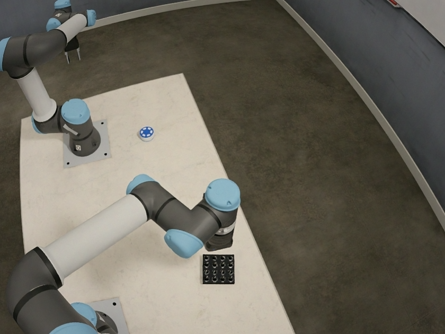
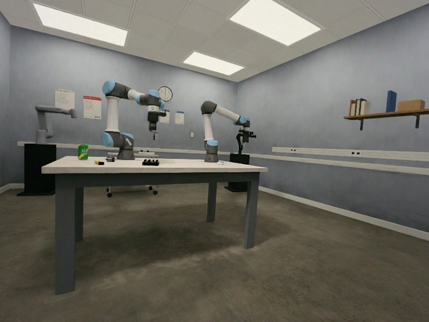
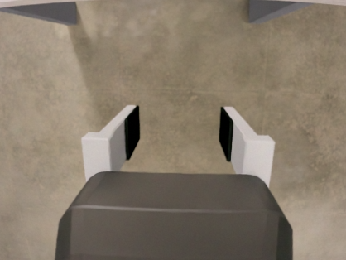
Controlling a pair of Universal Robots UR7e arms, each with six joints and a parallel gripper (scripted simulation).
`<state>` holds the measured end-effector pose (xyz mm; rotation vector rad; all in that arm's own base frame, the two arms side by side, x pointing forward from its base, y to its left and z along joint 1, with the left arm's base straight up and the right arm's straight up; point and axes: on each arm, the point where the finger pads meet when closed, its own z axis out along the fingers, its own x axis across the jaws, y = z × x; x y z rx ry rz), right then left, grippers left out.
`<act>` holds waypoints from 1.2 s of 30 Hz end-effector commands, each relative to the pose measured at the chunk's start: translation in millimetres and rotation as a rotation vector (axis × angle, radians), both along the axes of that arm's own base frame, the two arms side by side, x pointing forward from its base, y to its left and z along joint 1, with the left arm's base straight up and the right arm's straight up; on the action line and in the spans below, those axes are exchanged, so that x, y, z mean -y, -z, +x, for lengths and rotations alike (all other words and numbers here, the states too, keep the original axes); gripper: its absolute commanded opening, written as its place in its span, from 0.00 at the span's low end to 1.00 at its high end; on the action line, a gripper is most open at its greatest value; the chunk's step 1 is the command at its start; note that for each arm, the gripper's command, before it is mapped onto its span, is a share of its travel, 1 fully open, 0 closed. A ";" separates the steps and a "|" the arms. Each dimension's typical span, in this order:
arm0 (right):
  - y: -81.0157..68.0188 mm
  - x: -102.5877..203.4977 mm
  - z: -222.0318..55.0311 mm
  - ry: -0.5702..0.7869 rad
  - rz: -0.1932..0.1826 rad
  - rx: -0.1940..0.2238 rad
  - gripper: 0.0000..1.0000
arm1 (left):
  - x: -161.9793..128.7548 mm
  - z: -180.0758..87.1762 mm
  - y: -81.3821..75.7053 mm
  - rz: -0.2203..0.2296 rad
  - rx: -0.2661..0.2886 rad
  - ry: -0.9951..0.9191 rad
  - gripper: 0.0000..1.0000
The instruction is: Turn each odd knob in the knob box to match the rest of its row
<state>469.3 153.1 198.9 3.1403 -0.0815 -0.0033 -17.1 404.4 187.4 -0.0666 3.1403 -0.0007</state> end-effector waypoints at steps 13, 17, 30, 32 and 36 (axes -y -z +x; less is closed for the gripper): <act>-0.8 16.0 -35.2 -0.002 0.000 0.002 1.00 | 0.9 -1.5 0.4 0.000 -0.001 -0.004 1.00; -0.7 20.6 -44.5 -0.002 0.000 0.002 1.00 | 0.9 -1.5 0.4 0.000 -0.001 -0.004 1.00; -0.5 51.5 -106.2 -0.002 0.000 0.002 1.00 | 0.9 -1.5 0.4 0.000 -0.001 -0.004 1.00; -0.5 55.0 -113.4 -0.002 0.000 0.002 1.00 | 0.9 -1.5 0.4 0.000 -0.001 -0.004 1.00; -0.5 58.1 -119.4 -0.002 0.000 0.002 1.00 | 0.9 -1.5 0.4 0.000 -0.001 -0.004 1.00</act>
